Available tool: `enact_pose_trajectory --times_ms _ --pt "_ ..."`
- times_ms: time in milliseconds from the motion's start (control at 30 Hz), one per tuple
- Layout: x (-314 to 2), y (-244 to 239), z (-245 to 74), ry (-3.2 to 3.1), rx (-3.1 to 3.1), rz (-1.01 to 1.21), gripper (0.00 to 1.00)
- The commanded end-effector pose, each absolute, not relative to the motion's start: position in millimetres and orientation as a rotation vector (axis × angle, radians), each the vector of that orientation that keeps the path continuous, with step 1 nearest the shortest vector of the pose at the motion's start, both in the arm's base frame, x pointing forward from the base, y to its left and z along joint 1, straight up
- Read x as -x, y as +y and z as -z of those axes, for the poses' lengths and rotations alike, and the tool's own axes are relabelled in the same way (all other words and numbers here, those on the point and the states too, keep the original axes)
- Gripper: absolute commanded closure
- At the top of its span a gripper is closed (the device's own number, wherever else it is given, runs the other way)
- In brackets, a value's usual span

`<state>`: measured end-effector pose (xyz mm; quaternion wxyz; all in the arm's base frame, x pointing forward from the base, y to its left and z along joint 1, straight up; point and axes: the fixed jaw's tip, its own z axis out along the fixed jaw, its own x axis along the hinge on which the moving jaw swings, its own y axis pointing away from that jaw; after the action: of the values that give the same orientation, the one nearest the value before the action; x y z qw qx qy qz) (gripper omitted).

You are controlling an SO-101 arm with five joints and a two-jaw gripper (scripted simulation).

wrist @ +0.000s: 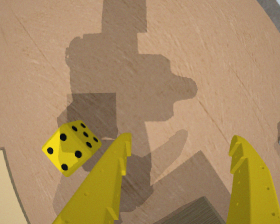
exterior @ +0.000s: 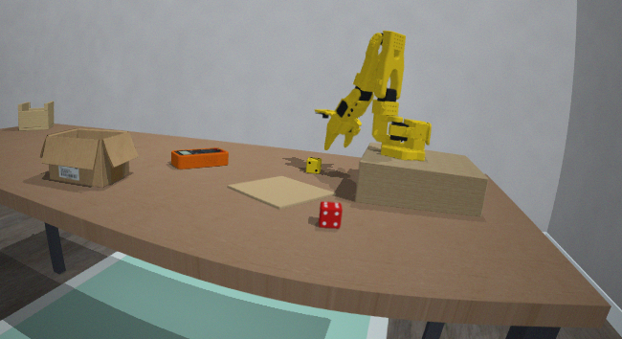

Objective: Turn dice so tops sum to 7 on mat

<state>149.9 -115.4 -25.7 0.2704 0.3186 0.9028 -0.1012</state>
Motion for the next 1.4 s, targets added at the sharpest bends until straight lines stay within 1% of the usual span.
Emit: enact_pose_trajectory --times_ms 0,133,300,1367 --pt "-160 -94 21 2.462 -0.723 0.223 0.65" --pt "-164 -76 22 2.493 -0.6 0.184 0.65" --pt "-166 -65 22 2.509 -0.529 0.162 0.65" --pt "-160 -62 21 2.559 -0.531 0.148 0.65"
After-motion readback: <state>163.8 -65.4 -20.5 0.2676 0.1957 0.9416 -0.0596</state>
